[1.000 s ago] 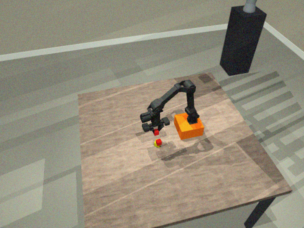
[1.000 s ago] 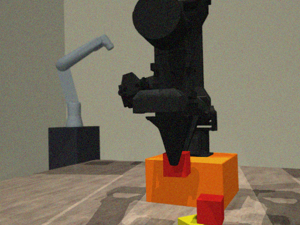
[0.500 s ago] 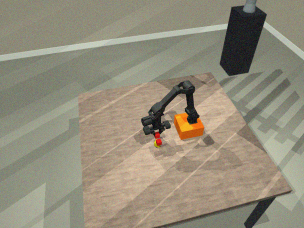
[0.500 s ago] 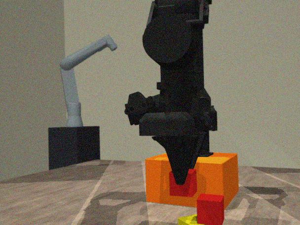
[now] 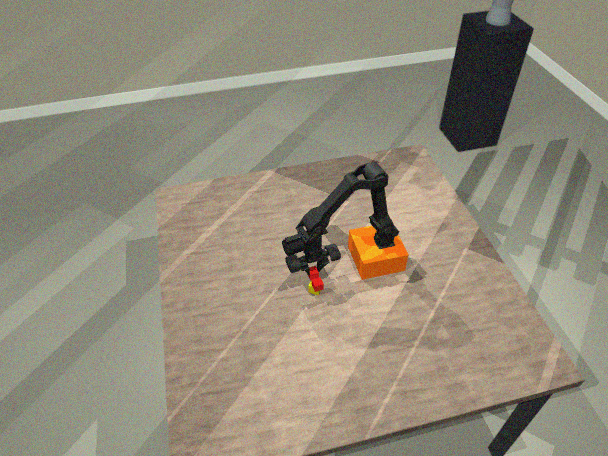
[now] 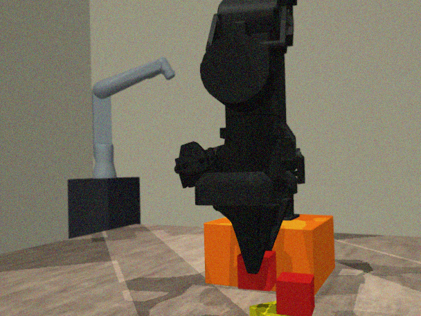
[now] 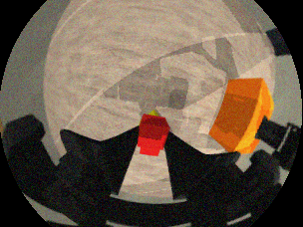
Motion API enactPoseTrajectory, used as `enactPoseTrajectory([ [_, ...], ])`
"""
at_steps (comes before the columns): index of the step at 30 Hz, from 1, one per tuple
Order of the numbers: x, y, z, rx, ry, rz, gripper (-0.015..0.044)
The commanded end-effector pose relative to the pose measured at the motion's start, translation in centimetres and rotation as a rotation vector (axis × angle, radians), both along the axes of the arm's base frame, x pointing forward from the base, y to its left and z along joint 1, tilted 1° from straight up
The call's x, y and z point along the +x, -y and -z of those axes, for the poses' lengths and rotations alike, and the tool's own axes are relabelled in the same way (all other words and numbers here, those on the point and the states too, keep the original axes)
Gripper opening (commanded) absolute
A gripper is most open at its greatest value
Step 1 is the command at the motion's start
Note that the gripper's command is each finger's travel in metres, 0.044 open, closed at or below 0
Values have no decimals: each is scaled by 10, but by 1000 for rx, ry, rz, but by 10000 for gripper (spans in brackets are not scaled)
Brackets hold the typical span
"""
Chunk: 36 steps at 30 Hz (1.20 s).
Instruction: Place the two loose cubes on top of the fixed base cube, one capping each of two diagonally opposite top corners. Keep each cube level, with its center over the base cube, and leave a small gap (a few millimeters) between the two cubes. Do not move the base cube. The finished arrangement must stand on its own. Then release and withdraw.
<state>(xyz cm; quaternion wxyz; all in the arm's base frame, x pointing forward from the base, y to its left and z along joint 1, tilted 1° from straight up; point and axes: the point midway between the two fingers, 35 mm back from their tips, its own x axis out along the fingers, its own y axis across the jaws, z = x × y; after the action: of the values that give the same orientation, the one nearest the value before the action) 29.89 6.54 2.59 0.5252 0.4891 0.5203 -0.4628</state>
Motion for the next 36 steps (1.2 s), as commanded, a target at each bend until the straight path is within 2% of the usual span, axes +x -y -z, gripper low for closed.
enactPoseTrajectory([
  [1, -2, 0, 10, -1, -7, 4, 105],
  [29, -1, 0, 20, -1, -7, 3, 105],
  [33, -1, 0, 20, -1, -7, 3, 205],
  [36, -1, 0, 20, -1, -7, 3, 205],
])
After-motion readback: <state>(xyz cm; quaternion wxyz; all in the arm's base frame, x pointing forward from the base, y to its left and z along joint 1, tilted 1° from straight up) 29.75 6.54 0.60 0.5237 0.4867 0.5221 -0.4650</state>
